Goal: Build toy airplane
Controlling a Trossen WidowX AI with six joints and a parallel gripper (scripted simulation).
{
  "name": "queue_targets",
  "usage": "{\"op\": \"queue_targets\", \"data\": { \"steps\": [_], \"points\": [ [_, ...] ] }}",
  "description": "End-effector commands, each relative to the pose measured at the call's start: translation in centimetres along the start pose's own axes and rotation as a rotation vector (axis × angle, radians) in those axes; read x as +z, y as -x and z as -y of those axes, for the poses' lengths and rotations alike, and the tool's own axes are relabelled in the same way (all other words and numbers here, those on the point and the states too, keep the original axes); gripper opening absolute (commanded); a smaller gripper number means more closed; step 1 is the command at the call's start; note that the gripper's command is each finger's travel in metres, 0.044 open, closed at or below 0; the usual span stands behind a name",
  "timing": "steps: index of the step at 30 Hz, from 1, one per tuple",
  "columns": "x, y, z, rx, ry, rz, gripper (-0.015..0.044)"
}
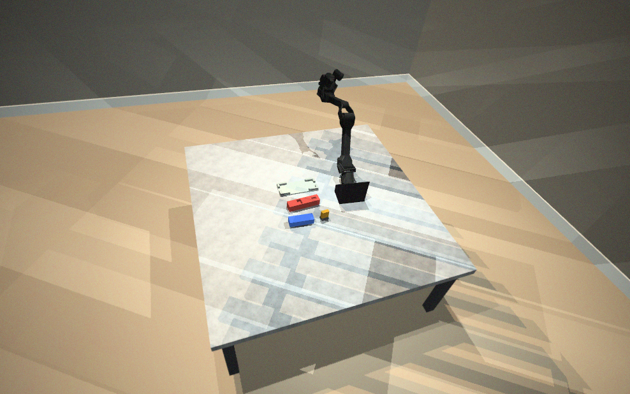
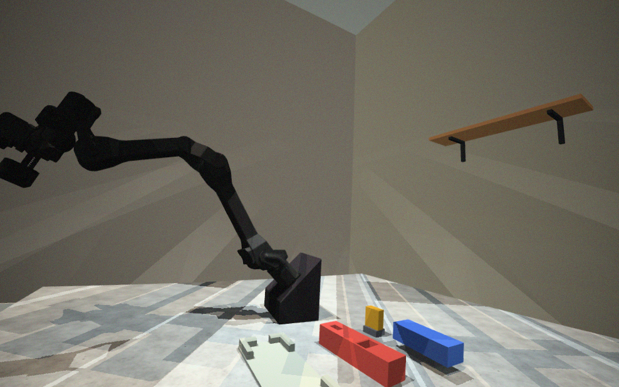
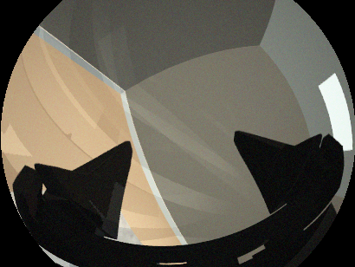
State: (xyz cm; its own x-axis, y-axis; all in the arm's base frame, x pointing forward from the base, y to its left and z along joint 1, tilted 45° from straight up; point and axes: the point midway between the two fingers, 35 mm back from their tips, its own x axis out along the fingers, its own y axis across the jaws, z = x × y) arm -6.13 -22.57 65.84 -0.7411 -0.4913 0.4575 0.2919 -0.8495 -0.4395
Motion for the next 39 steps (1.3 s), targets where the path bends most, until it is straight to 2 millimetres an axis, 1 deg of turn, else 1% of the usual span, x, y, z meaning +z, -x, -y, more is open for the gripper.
{"op": "queue_targets", "data": {
  "steps": [1, 4, 7, 11, 14, 21, 22, 26, 31, 35, 39],
  "points": [
    [1.8, 1.8, -4.9, 0.149, -0.013, 0.073, 0.044],
    [3.0, 4.1, -9.0, 0.266, 0.009, 0.139, 0.044],
    [3.9, 6.2, -12.3, 0.365, -0.001, 0.173, 0.044],
    [5.0, 9.6, -16.2, 0.497, -0.011, 0.215, 0.044],
    [5.8, 13.0, -18.5, 0.599, 0.007, 0.279, 0.044],
    [6.6, 19.9, -23.2, 0.806, 0.004, 0.335, 0.044],
    [6.7, 21.3, -23.9, 0.842, 0.002, 0.346, 0.044],
    [6.8, 27.7, -26.3, 1.008, -0.004, 0.389, 0.044],
    [6.1, 36.2, -28.0, 1.21, 0.007, 0.432, 0.044],
    [4.2, 43.2, -28.8, 1.371, 0.057, 0.449, 0.044],
    [1.6, 49.9, -28.6, 1.518, 0.126, 0.459, 0.044]
  ]
}}
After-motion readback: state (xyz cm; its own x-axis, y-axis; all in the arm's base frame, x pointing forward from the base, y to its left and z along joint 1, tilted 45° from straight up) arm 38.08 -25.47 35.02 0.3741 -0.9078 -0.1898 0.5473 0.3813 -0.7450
